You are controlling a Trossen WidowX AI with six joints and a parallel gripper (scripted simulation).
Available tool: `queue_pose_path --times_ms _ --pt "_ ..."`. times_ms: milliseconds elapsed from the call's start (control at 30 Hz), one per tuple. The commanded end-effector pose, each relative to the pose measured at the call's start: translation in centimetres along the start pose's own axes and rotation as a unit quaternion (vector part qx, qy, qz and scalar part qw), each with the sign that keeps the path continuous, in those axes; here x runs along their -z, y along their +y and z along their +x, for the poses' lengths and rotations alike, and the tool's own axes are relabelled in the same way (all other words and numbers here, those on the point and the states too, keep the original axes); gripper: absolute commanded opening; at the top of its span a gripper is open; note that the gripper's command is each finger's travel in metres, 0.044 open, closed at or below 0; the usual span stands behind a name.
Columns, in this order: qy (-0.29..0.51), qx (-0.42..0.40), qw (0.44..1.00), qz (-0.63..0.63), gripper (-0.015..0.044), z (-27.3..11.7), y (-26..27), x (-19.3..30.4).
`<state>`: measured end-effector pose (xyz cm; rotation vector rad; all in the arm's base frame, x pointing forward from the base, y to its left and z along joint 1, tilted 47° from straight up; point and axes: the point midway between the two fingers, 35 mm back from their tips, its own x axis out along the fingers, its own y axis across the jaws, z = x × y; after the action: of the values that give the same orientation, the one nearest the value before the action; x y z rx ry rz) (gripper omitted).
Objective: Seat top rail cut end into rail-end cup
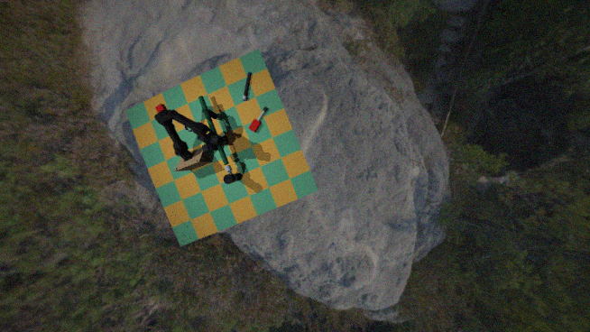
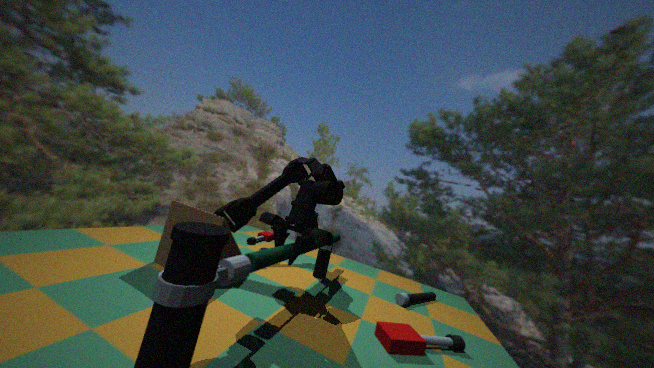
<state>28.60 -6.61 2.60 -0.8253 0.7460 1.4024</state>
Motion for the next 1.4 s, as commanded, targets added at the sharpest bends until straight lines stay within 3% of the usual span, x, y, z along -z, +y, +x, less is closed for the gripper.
queue_pose_path --times_ms 0,1367 --pt "0.005 0.003 1.000 0.001 0.0000 -0.2 -0.1 0.7" --pt "-0.003 -0.003 1.000 0.001 0.0000 0.7 0.2 1.5"
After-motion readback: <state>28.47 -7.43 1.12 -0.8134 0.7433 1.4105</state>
